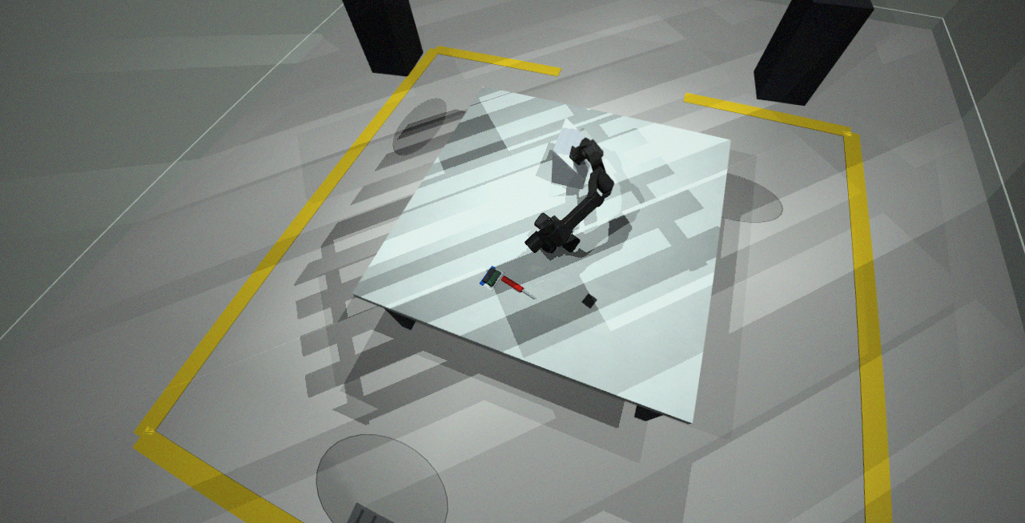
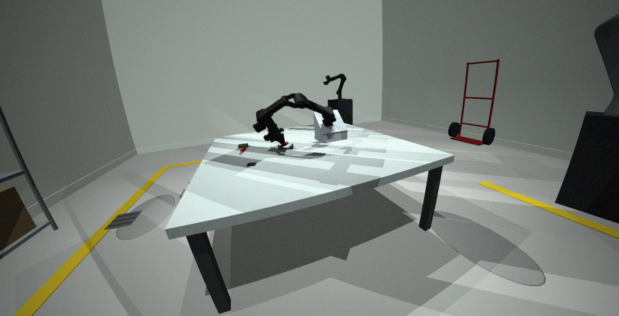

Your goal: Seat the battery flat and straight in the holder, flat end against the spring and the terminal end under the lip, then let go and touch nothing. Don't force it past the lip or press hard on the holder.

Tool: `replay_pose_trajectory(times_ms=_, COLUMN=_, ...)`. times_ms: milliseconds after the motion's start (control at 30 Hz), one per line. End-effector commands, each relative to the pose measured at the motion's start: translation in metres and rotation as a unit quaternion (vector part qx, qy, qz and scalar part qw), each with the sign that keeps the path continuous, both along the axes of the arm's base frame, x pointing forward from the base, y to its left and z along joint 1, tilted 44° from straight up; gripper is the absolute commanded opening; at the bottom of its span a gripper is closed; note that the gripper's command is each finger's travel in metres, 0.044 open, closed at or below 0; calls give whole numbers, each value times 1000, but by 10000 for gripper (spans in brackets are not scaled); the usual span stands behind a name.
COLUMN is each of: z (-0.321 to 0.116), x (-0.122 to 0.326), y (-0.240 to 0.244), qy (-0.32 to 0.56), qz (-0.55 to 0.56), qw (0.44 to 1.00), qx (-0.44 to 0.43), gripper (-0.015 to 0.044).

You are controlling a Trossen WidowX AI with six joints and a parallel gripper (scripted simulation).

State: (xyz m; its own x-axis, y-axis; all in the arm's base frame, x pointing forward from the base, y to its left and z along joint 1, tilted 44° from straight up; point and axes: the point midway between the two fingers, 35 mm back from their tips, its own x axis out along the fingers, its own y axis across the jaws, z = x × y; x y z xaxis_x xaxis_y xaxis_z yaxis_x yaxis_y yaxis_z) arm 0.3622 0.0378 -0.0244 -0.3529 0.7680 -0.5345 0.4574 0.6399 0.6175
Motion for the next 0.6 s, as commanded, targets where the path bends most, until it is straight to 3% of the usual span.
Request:
replay_pose_trajectory(times_ms=0, z=-2, x=1, y=0, qy=-7, qz=-5, qw=1000, qx=-7, gripper=60)
replay_pose_trajectory(times_ms=567, z=-4, x=-1, y=2, qy=-26, qz=-21, qw=999, qx=-29, gripper=60)
